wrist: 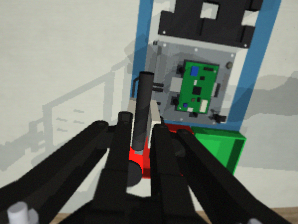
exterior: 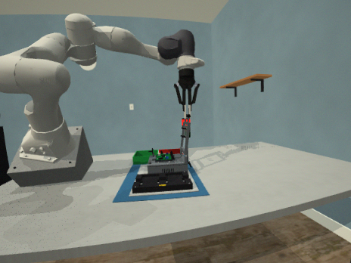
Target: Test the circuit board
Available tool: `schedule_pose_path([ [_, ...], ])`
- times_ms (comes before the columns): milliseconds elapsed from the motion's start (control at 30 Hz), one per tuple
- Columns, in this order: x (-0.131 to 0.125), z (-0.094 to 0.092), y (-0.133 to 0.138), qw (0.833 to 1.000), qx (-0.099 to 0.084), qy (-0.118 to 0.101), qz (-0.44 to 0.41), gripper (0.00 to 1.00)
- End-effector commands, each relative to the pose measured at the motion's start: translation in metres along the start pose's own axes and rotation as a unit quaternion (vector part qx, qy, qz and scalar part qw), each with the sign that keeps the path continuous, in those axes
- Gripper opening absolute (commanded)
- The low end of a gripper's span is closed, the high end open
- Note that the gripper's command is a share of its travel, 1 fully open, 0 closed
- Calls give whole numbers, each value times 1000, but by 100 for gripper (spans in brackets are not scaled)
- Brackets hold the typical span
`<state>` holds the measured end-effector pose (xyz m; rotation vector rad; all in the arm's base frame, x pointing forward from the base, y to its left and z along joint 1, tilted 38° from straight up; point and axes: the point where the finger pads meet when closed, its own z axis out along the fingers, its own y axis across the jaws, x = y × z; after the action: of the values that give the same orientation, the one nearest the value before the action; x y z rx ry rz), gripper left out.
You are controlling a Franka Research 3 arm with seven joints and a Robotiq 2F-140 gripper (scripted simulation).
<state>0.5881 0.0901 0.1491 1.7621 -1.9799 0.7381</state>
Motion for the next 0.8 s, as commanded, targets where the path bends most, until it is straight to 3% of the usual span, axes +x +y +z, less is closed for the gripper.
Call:
schedule_pose_path([
  [0,-1,0,-5,1000,6,-1,1,0],
  [33,-1,0,-5,1000,6,-1,1,30],
  [767,-1,0,-5,1000,6,-1,1,30],
])
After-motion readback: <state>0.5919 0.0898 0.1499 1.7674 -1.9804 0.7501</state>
